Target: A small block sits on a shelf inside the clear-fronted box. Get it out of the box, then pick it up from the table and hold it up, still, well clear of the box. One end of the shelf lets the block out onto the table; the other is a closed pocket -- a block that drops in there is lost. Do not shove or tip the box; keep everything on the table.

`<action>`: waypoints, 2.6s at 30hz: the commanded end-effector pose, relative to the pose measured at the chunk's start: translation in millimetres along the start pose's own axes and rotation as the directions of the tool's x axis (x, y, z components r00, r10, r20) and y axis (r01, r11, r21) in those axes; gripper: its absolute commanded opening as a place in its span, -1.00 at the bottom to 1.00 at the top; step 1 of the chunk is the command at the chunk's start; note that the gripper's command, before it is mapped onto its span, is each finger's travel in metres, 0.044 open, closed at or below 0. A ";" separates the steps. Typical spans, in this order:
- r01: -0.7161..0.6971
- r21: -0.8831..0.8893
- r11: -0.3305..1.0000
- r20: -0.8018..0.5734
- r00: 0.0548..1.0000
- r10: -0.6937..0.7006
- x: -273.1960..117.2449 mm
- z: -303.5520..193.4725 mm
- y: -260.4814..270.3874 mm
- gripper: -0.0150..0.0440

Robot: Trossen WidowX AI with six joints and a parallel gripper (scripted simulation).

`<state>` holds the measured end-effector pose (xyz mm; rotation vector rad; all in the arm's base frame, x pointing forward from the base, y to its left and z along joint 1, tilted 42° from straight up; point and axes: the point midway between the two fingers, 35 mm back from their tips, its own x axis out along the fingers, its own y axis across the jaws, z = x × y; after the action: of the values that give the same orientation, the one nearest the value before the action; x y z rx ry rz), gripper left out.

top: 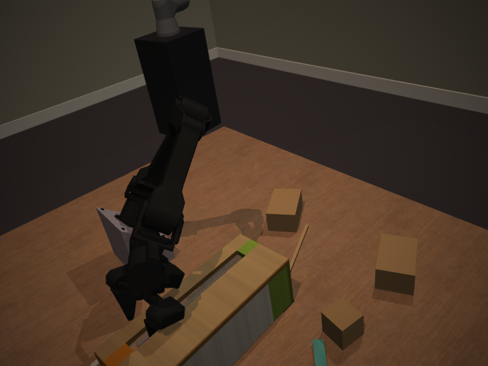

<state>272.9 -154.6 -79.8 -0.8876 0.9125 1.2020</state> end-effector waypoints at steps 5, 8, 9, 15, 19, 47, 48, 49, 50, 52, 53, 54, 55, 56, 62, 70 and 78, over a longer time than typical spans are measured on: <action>0.011 -0.012 1.000 -0.009 1.000 -0.011 1.8 -9.7 -6.6 0.86; 0.011 -0.012 1.000 -0.009 1.000 -0.011 2.8 -12.6 -6.6 0.86; 0.011 -0.012 1.000 -0.009 1.000 -0.011 3.1 -13.5 -6.6 0.86; 0.011 -0.012 1.000 -0.010 1.000 -0.012 6.0 -22.0 -6.8 0.86; 0.006 -0.008 1.000 -0.008 1.000 -0.006 -18.0 -29.0 -5.5 0.86; -0.076 0.990 0.119 0.086 0.992 -0.087 -47.8 -71.6 22.8 0.47; -0.095 0.995 0.012 0.096 0.991 -0.096 -47.6 -72.7 23.4 0.47; -0.115 0.989 -0.095 0.105 0.989 -0.105 -47.3 -73.9 24.0 0.47; -0.136 0.970 -0.200 0.115 0.987 -0.114 -47.0 -75.1 24.7 0.47; -0.174 0.912 -0.372 0.133 0.982 -0.132 -46.5 -77.5 26.1 0.47; -0.186 0.887 -0.423 0.139 0.981 -0.138 -46.4 -78.3 26.5 0.47; -0.195 0.859 -0.472 0.144 0.979 -0.143 -46.3 -78.9 26.9 0.47; -0.205 0.829 -0.520 0.148 0.978 -0.148 -46.1 -79.6 27.3 0.47; -0.214 0.797 -0.566 0.153 0.976 -0.153 -46.0 -80.2 27.6 0.47; -0.259 0.545 -0.797 0.183 0.965 -0.189 -45.5 -84.6 30.0 0.47; -0.261 0.126 -0.957 0.213 0.949 -0.231 -45.1 -89.8 32.6 0.47; -0.195 -0.320 -0.927 0.242 0.929 -0.279 -45.1 -95.5 35.5 0.47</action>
<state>223.5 -235.2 -75.9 1.3872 1.3507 -0.3461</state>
